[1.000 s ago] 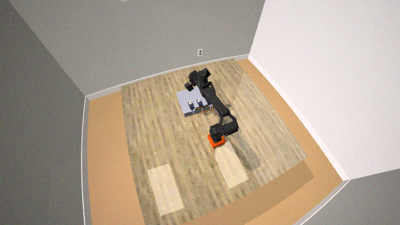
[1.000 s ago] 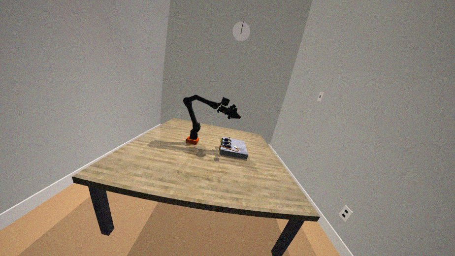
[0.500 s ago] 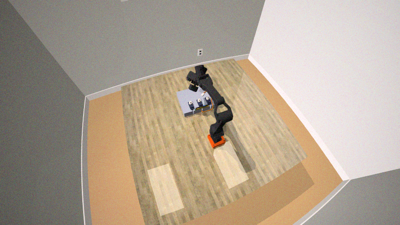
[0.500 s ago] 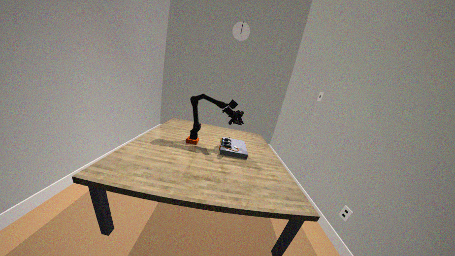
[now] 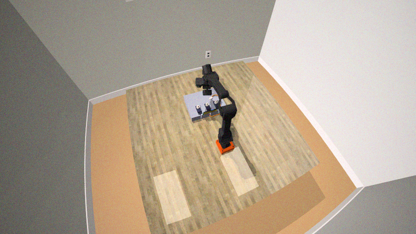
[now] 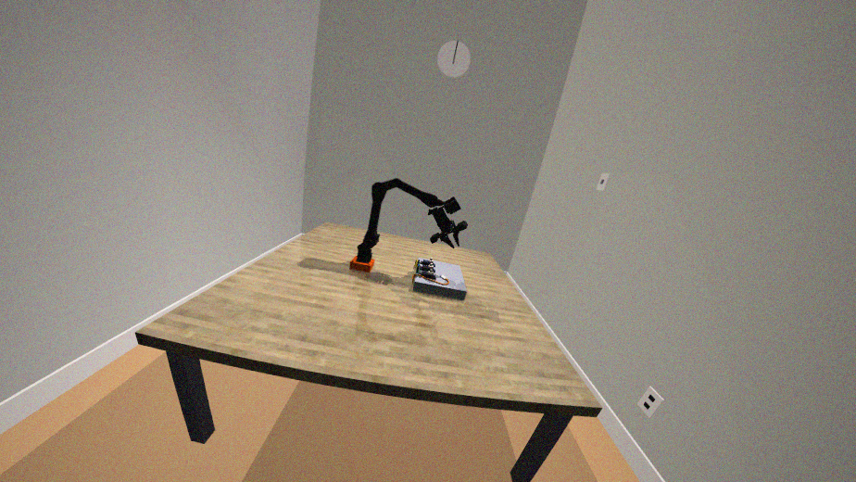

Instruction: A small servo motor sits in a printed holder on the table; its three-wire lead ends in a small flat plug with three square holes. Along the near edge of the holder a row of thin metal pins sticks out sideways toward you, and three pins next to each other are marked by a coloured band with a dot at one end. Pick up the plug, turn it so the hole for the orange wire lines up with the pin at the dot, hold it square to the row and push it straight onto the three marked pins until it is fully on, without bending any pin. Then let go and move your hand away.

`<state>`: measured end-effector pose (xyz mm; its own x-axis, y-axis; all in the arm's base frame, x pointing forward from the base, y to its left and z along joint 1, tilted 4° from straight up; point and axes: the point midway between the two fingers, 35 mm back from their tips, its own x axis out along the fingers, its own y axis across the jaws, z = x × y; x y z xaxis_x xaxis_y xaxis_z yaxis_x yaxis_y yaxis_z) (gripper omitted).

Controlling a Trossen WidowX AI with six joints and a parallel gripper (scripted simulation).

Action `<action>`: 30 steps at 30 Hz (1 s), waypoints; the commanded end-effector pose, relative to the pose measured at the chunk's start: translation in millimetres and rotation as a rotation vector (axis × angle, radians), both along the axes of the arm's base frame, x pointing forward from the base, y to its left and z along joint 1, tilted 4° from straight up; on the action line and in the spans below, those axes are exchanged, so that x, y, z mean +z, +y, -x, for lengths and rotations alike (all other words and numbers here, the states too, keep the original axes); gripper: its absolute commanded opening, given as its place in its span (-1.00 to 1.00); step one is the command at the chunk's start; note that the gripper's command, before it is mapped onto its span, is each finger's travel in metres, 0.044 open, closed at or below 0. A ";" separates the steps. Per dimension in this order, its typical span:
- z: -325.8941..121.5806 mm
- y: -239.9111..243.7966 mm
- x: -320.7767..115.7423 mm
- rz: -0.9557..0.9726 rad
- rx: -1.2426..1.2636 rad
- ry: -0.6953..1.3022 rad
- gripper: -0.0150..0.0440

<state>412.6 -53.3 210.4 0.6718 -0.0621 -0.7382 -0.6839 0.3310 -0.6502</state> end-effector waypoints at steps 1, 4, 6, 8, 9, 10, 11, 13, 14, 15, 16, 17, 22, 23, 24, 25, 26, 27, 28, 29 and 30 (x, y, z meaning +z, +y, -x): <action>-2.8 -6.1 -12.6 0.060 0.083 0.087 -0.10; -4.2 -10.4 -22.6 0.102 0.148 0.153 -0.10; -4.7 -13.2 -29.2 0.127 0.194 0.196 -0.10; -5.0 -16.0 -35.7 0.150 0.241 0.239 -0.10; -5.1 -17.4 -39.0 0.160 0.265 0.260 -0.10; -5.1 -18.8 -42.3 0.170 0.289 0.281 -0.10; -5.0 -20.1 -45.5 0.179 0.314 0.302 -0.10; -4.7 -22.8 -52.0 0.196 0.364 0.343 -0.10; -4.5 -24.2 -55.2 0.204 0.390 0.363 -0.10; -4.2 -25.5 -58.4 0.211 0.416 0.382 -0.10; -3.8 -26.8 -61.5 0.217 0.443 0.402 -0.10; -3.4 -28.1 -64.7 0.223 0.470 0.421 -0.10; -0.5 -34.4 -80.1 0.243 0.608 0.512 -0.10; 0.2 -35.6 -83.1 0.245 0.637 0.529 -0.10; 1.0 -36.8 -86.1 0.247 0.666 0.545 -0.10; 1.9 -38.0 -89.0 0.248 0.695 0.562 -0.10; 2.8 -39.2 -92.0 0.249 0.725 0.577 -0.10; 3.7 -40.3 -94.9 0.248 0.754 0.593 -0.10; 4.7 -41.4 -97.8 0.248 0.784 0.608 -0.10; 5.7 -42.6 -100.6 0.246 0.814 0.622 -0.10; 6.6 -43.5 -102.9 0.245 0.839 0.633 -0.10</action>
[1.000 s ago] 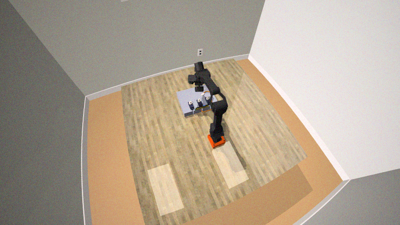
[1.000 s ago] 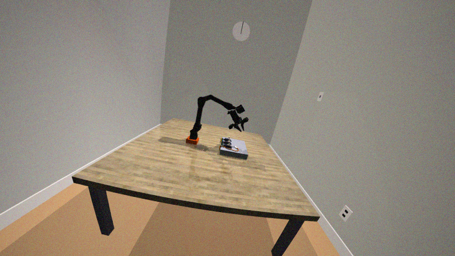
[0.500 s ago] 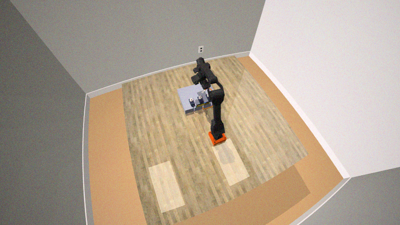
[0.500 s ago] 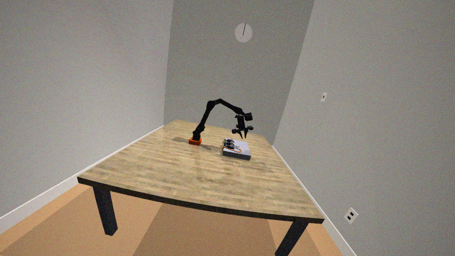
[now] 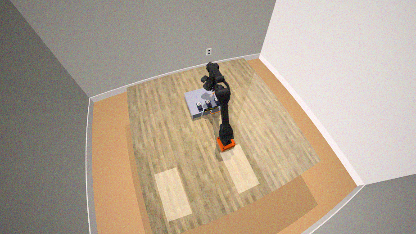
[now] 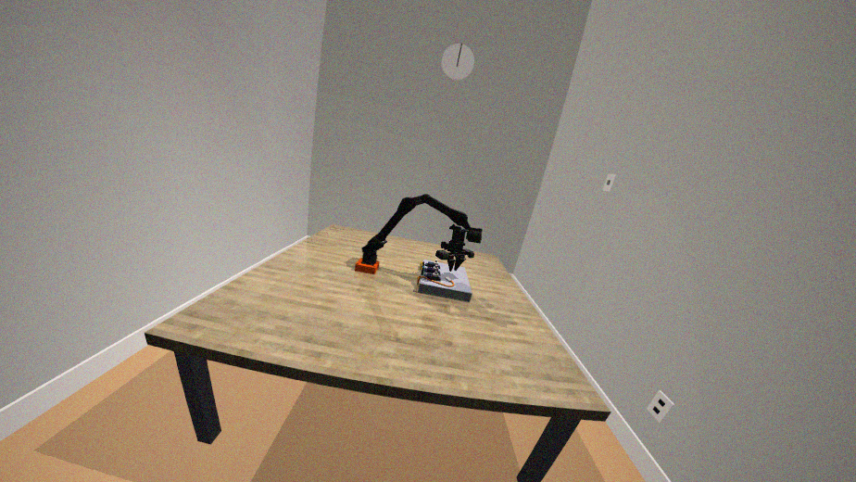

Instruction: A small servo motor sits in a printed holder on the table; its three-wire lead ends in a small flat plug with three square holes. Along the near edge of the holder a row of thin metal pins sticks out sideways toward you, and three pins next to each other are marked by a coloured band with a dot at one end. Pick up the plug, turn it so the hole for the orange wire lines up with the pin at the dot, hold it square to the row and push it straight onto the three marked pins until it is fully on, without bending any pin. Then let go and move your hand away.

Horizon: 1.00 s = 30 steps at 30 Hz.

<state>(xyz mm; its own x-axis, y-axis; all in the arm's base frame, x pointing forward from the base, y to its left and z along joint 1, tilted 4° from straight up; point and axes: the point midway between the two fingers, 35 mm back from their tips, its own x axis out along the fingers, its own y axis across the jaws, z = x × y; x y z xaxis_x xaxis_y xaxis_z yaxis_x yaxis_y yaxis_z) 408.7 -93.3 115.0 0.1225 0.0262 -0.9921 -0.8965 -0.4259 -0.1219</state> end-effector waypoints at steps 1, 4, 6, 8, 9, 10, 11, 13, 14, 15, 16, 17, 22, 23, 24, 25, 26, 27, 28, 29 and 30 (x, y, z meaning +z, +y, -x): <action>3.2 -4.0 -8.8 -0.016 0.088 0.060 -0.10; 3.4 -4.2 -9.2 -0.016 0.093 0.063 -0.10; 3.3 -4.1 -10.2 -0.016 0.093 0.063 -0.10; 2.9 -3.9 -15.2 -0.016 0.093 0.063 -0.10; 2.6 -3.7 -18.8 -0.016 0.093 0.063 -0.10; 2.3 -3.5 -23.5 -0.017 0.093 0.063 -0.10; 2.2 -3.3 -27.7 -0.017 0.093 0.063 -0.10; 2.0 -2.9 -33.4 -0.017 0.093 0.063 -0.10; 2.0 -2.9 -34.2 -0.017 0.093 0.063 -0.10; 2.0 -2.9 -34.2 -0.017 0.093 0.063 -0.10; 2.0 -2.9 -34.5 -0.017 0.093 0.063 -0.10; 1.9 -2.8 -35.0 -0.017 0.093 0.063 -0.10; 1.6 -2.6 -40.8 -0.017 0.093 0.063 -0.10; 1.5 -2.5 -42.3 -0.017 0.093 0.063 -0.10; 1.4 -2.4 -43.8 -0.017 0.093 0.063 -0.10; 1.3 -2.3 -45.4 -0.017 0.093 0.063 -0.10; 1.3 -2.2 -46.9 -0.017 0.093 0.063 -0.10; 1.2 -2.2 -48.2 -0.017 0.093 0.063 -0.10; 1.2 -2.1 -48.9 -0.017 0.093 0.063 -0.10; 1.2 -2.1 -49.1 -0.017 0.093 0.063 -0.10; 1.2 -2.1 -49.1 -0.017 0.093 0.063 -0.19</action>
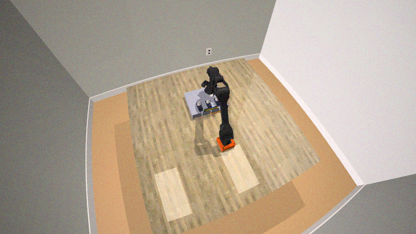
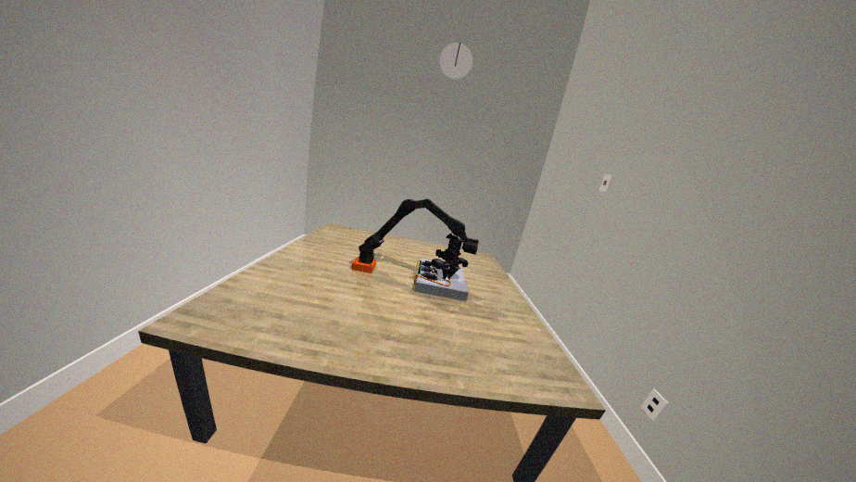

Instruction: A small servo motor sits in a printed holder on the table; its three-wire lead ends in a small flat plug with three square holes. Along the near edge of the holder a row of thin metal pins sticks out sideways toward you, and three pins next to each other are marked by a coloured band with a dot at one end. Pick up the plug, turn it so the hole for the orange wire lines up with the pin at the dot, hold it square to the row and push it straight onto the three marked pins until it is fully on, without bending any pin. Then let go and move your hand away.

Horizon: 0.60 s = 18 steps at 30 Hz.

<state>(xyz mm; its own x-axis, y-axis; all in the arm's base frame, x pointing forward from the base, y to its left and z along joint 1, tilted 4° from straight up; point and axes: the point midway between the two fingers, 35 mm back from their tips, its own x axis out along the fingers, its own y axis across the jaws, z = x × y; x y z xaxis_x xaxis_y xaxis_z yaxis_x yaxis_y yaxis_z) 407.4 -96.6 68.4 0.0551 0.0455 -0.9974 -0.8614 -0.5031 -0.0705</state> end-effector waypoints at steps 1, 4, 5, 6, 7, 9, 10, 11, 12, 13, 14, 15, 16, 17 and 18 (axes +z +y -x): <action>-0.2 1.2 -2.6 -0.005 0.003 -0.001 -0.28; -0.2 1.2 -2.6 -0.005 0.003 -0.001 -0.41; -0.2 1.2 -2.6 -0.005 0.003 -0.001 -0.44; -0.2 1.2 -2.6 -0.005 0.003 -0.001 -0.46; -0.2 1.2 -2.6 -0.005 0.003 -0.001 -0.48; -0.3 1.0 -0.1 -0.005 0.003 -0.002 -0.49; -0.4 0.8 2.4 -0.005 0.003 -0.002 -0.49; -0.5 0.6 5.7 -0.005 0.003 -0.002 -0.49; -0.5 0.3 9.6 -0.005 0.003 -0.002 -0.49; -0.5 0.0 14.0 -0.005 0.003 -0.002 -0.49; -0.4 -0.2 18.7 -0.005 0.003 -0.002 -0.49; -0.2 -0.5 23.6 -0.005 0.003 -0.002 -0.49; 0.1 -0.8 28.6 -0.005 0.003 -0.002 -0.49; 0.4 -1.0 33.6 -0.005 0.003 -0.002 -0.49; 0.9 -1.2 38.6 -0.005 0.003 -0.002 -0.49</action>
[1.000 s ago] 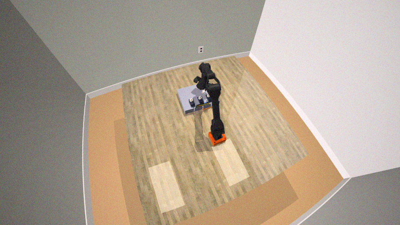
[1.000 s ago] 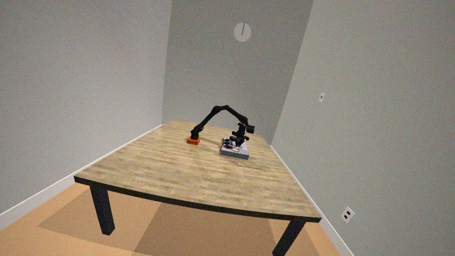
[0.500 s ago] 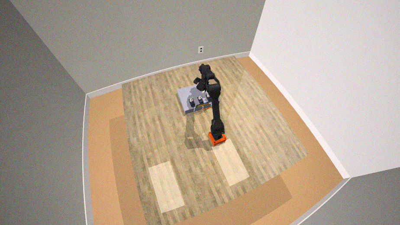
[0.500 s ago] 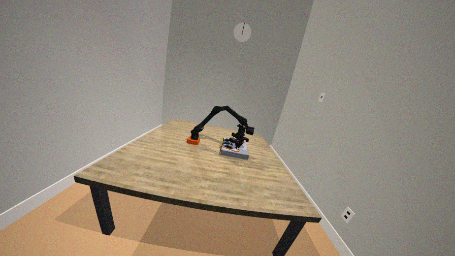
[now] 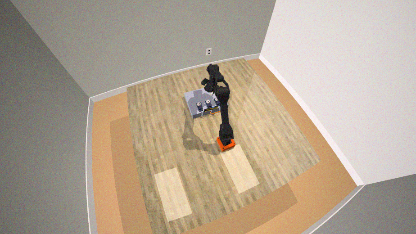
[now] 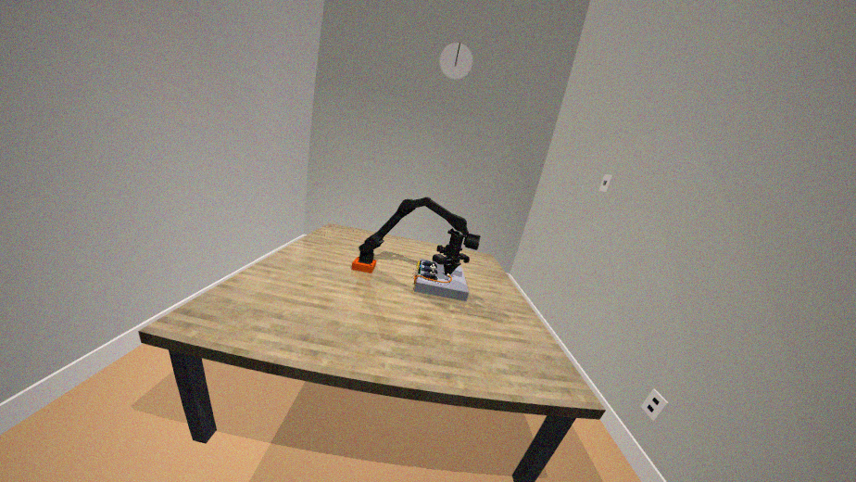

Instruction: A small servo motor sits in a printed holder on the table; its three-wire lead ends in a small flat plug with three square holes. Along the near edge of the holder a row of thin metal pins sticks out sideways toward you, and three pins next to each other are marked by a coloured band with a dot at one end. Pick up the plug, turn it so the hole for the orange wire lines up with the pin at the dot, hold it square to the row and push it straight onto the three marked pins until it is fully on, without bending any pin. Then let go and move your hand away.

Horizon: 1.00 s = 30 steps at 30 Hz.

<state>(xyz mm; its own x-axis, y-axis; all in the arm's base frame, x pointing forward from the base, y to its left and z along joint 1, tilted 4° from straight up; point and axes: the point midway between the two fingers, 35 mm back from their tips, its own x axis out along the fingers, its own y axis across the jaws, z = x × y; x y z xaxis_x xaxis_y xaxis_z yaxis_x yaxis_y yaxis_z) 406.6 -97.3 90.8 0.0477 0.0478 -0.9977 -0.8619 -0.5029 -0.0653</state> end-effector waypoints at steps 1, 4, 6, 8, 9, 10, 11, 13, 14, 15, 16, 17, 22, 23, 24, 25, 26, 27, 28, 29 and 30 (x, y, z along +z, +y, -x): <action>0.6 -0.8 21.2 -0.003 0.003 -0.009 -0.49; 2.1 -1.1 32.5 -0.003 0.003 -0.009 -0.49; 2.7 -1.0 33.5 -0.003 -0.002 -0.008 -0.49; 5.1 -0.2 34.6 -0.005 -0.030 -0.007 -0.49; 7.0 0.4 35.4 -0.006 -0.052 -0.006 -0.49; 9.4 1.2 36.3 -0.007 -0.080 -0.004 -0.49; 12.2 2.2 37.4 -0.009 -0.112 -0.002 -0.49; 18.3 4.1 39.6 -0.013 -0.180 0.002 -0.49; 21.3 5.1 40.7 -0.015 -0.215 0.004 -0.49; 24.4 6.1 41.7 -0.016 -0.249 0.006 -0.49; 27.5 7.1 42.6 -0.018 -0.283 0.008 -0.49; 30.6 8.1 43.5 -0.020 -0.317 0.010 -0.49; 46.5 13.2 47.4 -0.029 -0.488 0.020 -0.49; 49.7 14.2 48.0 -0.030 -0.523 0.022 -0.49; 53.0 15.2 48.6 -0.032 -0.557 0.024 -0.49; 56.2 16.2 49.2 -0.034 -0.591 0.026 -0.49; 59.5 17.3 49.7 -0.036 -0.625 0.028 -0.49; 62.8 18.3 50.2 -0.037 -0.659 0.030 -0.49; 66.1 19.3 50.6 -0.039 -0.694 0.032 -0.49; 69.5 20.3 50.9 -0.041 -0.728 0.034 -0.49; 72.8 21.3 51.3 -0.042 -0.762 0.036 -0.49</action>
